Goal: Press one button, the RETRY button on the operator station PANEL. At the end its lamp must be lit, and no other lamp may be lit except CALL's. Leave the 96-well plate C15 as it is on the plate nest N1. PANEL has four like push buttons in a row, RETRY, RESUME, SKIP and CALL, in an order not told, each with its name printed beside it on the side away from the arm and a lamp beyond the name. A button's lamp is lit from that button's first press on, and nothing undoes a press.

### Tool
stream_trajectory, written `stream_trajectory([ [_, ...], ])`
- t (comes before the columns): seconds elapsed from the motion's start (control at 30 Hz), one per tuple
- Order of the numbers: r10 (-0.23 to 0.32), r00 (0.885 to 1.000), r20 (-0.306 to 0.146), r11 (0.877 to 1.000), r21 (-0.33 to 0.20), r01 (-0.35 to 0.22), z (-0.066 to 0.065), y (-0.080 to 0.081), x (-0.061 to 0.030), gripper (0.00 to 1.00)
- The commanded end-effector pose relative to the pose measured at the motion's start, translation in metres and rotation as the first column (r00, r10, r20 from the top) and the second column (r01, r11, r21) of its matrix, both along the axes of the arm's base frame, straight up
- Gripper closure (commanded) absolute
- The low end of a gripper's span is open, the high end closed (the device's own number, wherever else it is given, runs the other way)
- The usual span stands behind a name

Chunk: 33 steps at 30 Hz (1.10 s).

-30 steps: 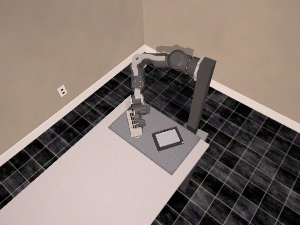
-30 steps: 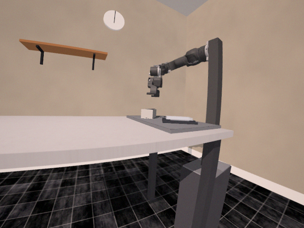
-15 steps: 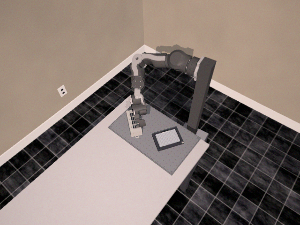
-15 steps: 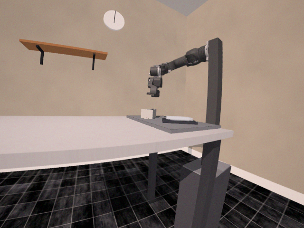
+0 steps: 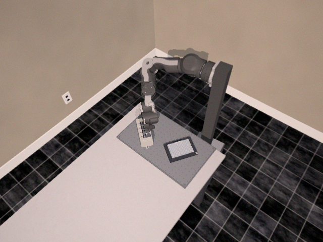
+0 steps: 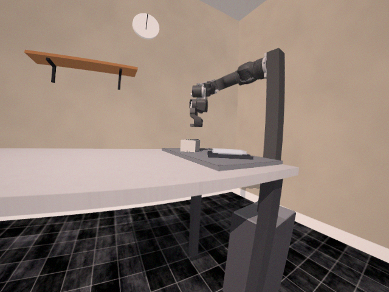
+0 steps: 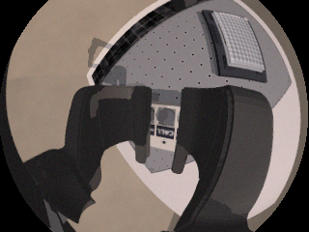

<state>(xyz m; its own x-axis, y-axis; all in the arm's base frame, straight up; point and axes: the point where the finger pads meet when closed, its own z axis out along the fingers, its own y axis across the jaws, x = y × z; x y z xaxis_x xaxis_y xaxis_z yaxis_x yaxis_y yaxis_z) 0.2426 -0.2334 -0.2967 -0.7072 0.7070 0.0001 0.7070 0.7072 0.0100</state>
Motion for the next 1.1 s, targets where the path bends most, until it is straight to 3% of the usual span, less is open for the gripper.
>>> stream_trajectory([
  [0.0, -0.001, 1.000, 0.000, 1.000, -0.002, 0.001, 0.001, 0.000, 0.0006, 1.00],
  [0.7, -0.001, 1.000, 0.000, 1.000, -0.002, 0.001, 0.001, 0.000, 0.0006, 1.00],
  [0.77, 0.001, 0.997, 0.076, 0.997, -0.073, 0.004, 0.004, -0.016, -0.0073, 1.00],
  [0.87, 0.014, 0.983, 0.184, 0.983, -0.182, 0.020, 0.008, -0.040, -0.0195, 1.00],
  [1.07, 0.014, 0.983, 0.184, 0.983, -0.182, 0.020, 0.008, -0.040, -0.0195, 1.00],
])
